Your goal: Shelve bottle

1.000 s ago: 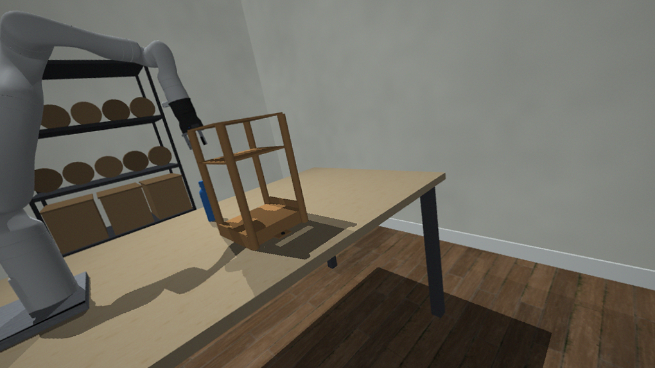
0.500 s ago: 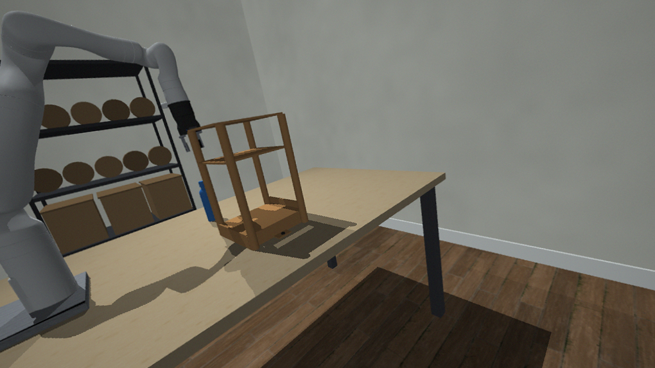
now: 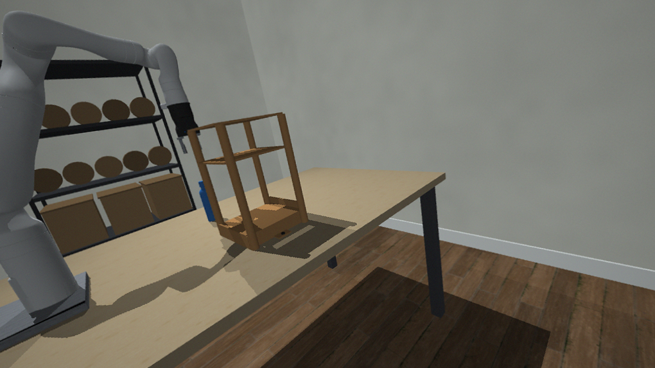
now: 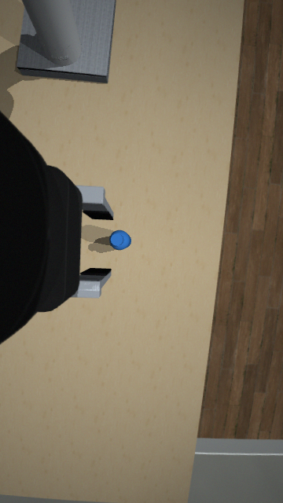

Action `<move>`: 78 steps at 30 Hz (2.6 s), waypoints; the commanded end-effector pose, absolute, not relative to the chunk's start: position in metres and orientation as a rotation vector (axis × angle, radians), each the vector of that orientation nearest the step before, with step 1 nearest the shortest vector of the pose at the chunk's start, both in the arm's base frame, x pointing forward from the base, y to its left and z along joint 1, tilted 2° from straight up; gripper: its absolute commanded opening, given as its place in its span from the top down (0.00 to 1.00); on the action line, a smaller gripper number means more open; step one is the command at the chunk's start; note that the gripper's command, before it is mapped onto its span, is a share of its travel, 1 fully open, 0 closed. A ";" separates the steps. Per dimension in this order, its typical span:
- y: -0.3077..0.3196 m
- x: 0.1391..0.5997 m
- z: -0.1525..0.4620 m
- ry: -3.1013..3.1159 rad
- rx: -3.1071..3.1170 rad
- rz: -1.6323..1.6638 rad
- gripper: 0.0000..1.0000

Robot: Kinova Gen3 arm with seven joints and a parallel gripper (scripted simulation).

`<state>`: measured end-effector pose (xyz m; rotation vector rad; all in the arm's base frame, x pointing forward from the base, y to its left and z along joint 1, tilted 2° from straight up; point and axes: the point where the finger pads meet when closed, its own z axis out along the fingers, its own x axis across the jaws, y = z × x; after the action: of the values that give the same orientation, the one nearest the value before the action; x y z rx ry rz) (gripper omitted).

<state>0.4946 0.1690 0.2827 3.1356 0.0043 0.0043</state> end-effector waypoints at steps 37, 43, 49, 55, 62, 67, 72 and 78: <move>0.170 0.487 0.280 -0.007 3.154 -0.041 0.00; 0.165 0.486 0.271 0.000 3.098 -0.071 0.00; 0.155 0.485 0.254 0.011 2.966 -0.130 0.00; 0.134 0.484 0.227 0.026 2.630 -0.216 0.00; 0.124 0.485 0.219 0.029 2.355 -0.229 0.00; 0.128 0.488 0.218 0.025 2.046 -0.188 0.00; 0.146 0.489 0.220 0.021 1.790 -0.112 0.00; 0.164 0.487 0.220 0.018 1.629 -0.045 0.00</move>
<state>0.4889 0.1528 0.2377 1.6810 -0.0040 -0.0351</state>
